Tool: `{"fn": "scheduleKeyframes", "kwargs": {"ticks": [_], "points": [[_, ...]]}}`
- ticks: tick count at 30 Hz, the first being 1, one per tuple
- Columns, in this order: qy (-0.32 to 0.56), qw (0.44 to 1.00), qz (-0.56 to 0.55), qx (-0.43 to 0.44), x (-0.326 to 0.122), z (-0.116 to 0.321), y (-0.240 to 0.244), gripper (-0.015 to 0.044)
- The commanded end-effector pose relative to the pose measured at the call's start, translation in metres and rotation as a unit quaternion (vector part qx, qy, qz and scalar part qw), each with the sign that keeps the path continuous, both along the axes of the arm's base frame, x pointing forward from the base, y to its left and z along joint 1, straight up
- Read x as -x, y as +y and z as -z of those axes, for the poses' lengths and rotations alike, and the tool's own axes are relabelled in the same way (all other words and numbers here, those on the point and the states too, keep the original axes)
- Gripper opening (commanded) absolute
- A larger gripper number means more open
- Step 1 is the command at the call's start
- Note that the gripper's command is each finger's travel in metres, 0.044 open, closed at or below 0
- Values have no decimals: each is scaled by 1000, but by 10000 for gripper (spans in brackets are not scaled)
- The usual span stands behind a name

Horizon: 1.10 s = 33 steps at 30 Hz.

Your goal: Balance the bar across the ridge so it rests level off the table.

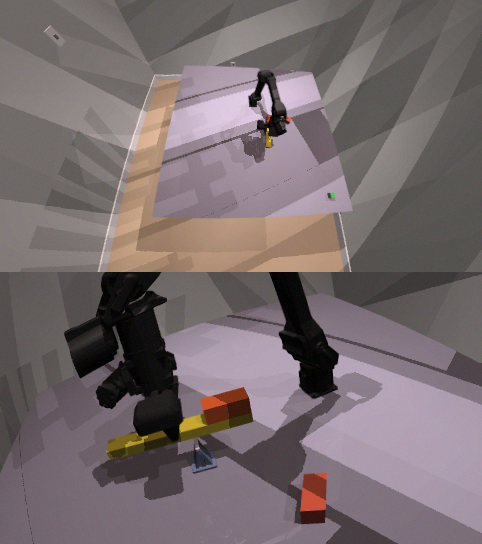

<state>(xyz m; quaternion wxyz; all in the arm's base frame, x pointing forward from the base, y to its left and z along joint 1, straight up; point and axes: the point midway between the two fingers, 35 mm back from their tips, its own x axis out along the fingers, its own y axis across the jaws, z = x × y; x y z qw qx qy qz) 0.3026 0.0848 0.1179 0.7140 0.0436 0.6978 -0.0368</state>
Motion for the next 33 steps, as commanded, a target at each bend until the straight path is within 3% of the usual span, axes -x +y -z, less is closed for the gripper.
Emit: {"fn": "scheduleKeyframes", "kwargs": {"ticks": [1,33], "points": [[-2,1000,1,0,-1,7,0,0],[-2,1000,1,0,0,19,-1,0]]}}
